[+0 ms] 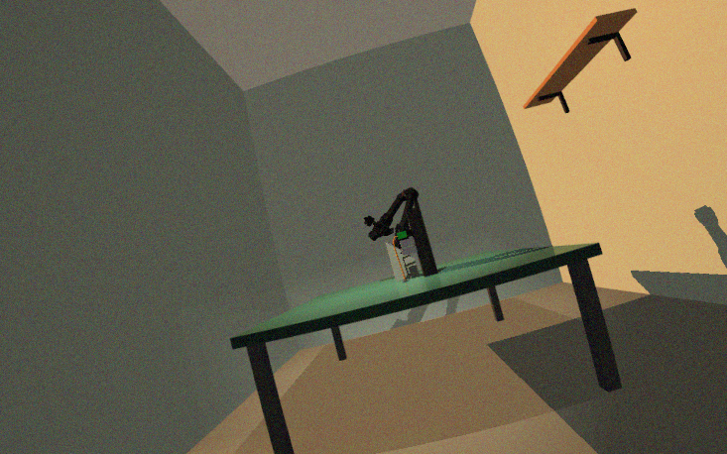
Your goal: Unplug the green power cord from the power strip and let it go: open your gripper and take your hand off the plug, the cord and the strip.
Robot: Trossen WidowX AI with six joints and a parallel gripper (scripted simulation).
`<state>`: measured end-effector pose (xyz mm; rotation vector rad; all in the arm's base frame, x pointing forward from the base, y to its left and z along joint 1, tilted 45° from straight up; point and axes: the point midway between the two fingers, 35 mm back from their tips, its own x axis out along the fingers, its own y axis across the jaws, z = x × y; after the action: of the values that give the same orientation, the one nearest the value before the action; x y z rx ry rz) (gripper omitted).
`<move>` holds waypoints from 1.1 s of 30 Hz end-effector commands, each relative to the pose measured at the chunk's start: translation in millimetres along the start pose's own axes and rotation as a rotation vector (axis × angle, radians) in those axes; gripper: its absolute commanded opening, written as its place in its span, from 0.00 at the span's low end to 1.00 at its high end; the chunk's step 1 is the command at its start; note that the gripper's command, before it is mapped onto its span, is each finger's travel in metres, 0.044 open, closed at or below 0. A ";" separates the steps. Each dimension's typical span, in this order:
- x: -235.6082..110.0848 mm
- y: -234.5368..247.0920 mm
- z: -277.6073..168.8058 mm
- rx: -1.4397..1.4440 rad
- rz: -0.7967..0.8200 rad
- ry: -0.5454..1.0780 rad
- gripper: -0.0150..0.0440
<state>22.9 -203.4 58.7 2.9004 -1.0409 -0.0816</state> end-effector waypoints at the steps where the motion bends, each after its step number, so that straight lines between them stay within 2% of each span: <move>1: 0.5 -0.3 0.2 -0.002 -0.005 -0.002 0.89; 9: 26.8 -17.2 7.9 -0.126 -0.302 -0.084 0.53; 20: 69.6 -66.1 10.0 -0.290 -0.877 -0.226 0.53; 33: 110.5 -165.3 -10.6 -0.608 -1.641 -0.309 0.53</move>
<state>194.2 -163.0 50.6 2.4593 1.0959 -0.6851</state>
